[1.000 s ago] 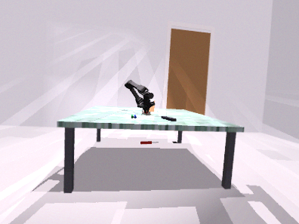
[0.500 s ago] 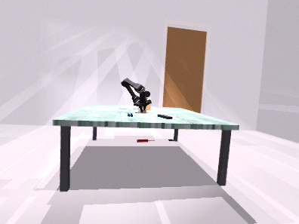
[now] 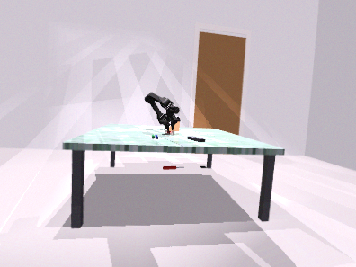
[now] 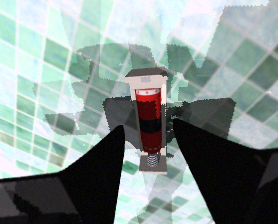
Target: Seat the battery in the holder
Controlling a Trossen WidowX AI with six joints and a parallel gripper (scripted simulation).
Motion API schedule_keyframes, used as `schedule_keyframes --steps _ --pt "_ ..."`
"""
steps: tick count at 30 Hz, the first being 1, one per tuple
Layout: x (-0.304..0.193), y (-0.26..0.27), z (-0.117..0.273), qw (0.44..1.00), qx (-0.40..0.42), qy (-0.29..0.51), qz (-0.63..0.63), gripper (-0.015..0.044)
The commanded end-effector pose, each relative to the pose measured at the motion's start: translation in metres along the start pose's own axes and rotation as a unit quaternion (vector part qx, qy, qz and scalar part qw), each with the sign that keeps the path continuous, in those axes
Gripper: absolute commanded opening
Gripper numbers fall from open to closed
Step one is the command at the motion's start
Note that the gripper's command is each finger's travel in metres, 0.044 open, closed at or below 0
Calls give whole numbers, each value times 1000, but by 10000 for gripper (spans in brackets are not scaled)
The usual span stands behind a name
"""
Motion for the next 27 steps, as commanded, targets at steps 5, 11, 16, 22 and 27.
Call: schedule_keyframes --steps 5,11,16,22,27 --pt "0 8 56 1000 2 -5 -4 398" --pt "0 9 68 1000 2 -5 -5 440" --pt "0 9 68 1000 2 -5 -5 440" --pt "0 9 68 1000 2 -5 -5 440" --pt "0 9 68 1000 2 -5 -5 440"
Point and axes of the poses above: the point midway between the two fingers, 35 mm back from their tips, its own z axis back along the fingers, its own y axis across the jaws, x = y × z, the point moved 10 cm from there along z, back along the fingers, and after that the axes turned 3 degrees about z, right-handed, at the moved point
